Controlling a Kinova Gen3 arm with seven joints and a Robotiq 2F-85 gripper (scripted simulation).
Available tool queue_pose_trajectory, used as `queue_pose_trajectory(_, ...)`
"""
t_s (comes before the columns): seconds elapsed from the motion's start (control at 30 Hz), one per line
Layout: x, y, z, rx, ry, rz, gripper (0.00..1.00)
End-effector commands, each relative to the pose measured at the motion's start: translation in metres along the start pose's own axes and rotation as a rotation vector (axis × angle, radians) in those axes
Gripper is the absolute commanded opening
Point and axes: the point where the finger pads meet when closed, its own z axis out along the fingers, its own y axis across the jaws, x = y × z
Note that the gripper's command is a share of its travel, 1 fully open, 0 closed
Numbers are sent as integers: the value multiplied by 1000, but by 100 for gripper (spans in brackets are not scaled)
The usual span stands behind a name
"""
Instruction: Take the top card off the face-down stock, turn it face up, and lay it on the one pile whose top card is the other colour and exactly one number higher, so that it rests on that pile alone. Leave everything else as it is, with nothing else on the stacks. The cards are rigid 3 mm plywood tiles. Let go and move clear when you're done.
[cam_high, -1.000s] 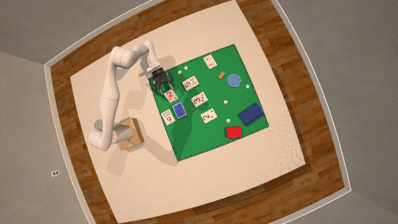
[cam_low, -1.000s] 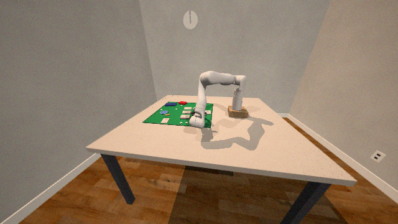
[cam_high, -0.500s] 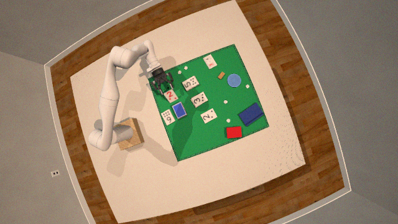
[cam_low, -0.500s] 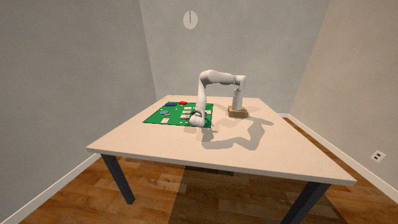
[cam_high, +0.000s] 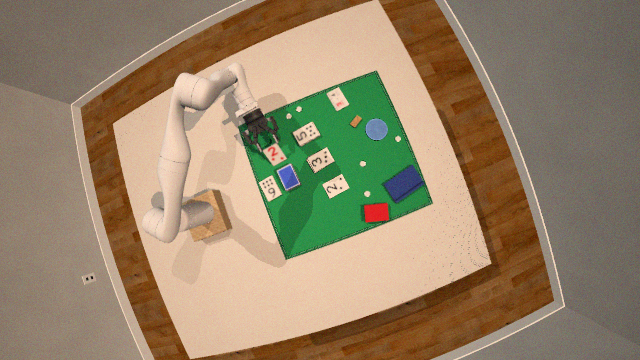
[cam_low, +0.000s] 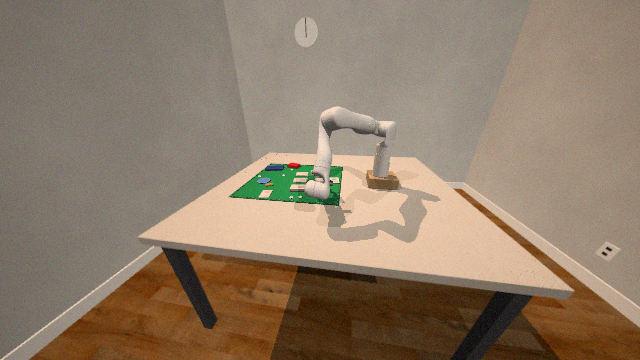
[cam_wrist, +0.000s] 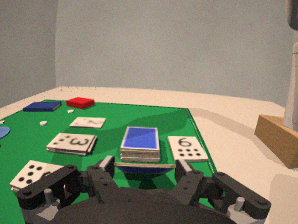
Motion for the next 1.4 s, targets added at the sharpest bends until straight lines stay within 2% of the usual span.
queue_pose_trajectory(0.0,4,-2,-2,-1,-24,6,71)
queue_pose_trajectory(0.3,4,-2,-3,-2,-121,6,71)
queue_pose_trajectory(0.37,4,-2,-3,-2,-121,6,71)
queue_pose_trajectory(0.87,2,-2,-4,-5,-335,6,71)
queue_pose_trajectory(0.93,2,-2,-4,-5,-335,6,71)
queue_pose_trajectory(1.37,1,-2,-5,-7,-558,6,71)
